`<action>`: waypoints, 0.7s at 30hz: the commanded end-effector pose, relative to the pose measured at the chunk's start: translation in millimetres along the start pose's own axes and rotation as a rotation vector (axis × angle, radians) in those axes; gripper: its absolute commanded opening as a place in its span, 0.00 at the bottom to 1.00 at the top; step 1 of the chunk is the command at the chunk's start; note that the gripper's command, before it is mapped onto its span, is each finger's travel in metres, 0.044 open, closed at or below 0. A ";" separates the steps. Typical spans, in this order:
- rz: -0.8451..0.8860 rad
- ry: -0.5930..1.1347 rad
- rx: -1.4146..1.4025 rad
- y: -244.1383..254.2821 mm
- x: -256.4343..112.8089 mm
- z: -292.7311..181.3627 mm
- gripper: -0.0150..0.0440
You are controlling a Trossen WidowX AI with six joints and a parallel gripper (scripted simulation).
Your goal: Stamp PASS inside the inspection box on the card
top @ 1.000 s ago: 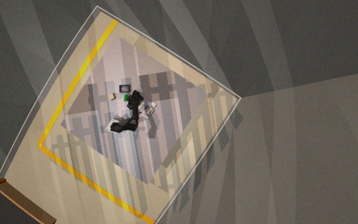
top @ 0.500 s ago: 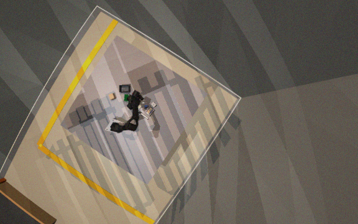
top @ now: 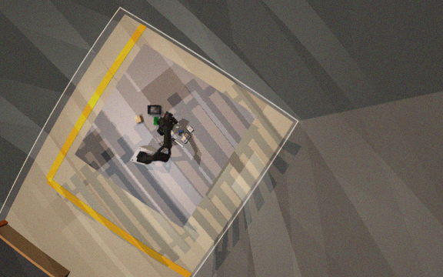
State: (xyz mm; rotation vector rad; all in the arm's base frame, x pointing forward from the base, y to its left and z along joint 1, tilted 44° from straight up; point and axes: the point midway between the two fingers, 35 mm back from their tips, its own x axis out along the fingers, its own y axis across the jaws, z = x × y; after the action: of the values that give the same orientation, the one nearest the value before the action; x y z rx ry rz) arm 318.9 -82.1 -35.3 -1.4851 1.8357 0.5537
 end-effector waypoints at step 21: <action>0.000 0.000 0.004 1.5 -23.4 0.9 0.25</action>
State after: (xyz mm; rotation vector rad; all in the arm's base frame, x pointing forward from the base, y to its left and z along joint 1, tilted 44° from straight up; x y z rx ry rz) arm 319.0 -69.1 -21.7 -1.4897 1.8390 0.5525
